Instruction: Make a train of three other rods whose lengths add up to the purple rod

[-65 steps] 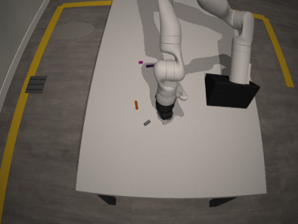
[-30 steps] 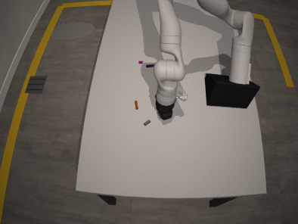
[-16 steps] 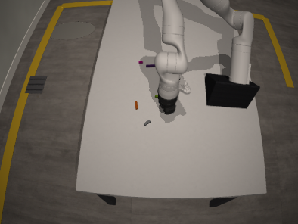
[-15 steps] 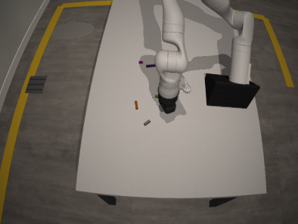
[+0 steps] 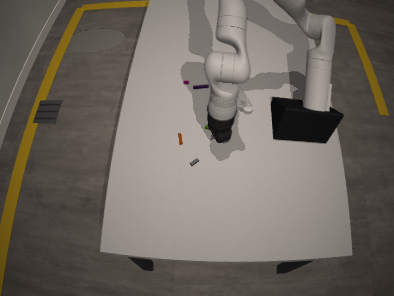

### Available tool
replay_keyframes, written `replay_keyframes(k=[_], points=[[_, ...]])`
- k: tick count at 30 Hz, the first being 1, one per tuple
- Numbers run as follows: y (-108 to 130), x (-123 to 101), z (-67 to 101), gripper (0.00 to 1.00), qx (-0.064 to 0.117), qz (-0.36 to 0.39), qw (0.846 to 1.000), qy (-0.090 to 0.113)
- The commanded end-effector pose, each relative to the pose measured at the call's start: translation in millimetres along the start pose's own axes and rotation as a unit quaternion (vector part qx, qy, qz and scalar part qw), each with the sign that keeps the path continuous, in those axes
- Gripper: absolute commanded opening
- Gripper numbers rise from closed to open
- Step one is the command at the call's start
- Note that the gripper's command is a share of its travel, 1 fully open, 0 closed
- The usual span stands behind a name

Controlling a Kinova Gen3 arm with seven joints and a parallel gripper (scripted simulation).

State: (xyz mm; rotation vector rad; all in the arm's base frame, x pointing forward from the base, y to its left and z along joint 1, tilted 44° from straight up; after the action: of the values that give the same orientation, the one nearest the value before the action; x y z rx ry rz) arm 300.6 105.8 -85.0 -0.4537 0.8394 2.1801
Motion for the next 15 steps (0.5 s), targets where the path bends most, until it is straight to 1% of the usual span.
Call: replay_keyframes(k=[1,9,15], points=[[-0.9,-0.2,1.6,0.24,-0.002,0.0,1.0,0.0],[-0.6,-0.7,1.6,0.24,-0.002,0.002,1.0,0.0],[2.2,-5.5,1.9,0.24,-0.001,0.02,1.0,-0.001]])
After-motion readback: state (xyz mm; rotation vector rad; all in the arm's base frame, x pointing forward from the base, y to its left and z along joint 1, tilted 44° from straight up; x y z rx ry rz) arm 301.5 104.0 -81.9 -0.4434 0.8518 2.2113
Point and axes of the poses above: the point where the finger pads meet when closed, its own z axis back along the fingers, its own x axis across the jaws, y = z × x, the point moved 3 cm from there along z, back along the fingers, and after that the axes turned 9 degrees about z, right-handed, at the moved point
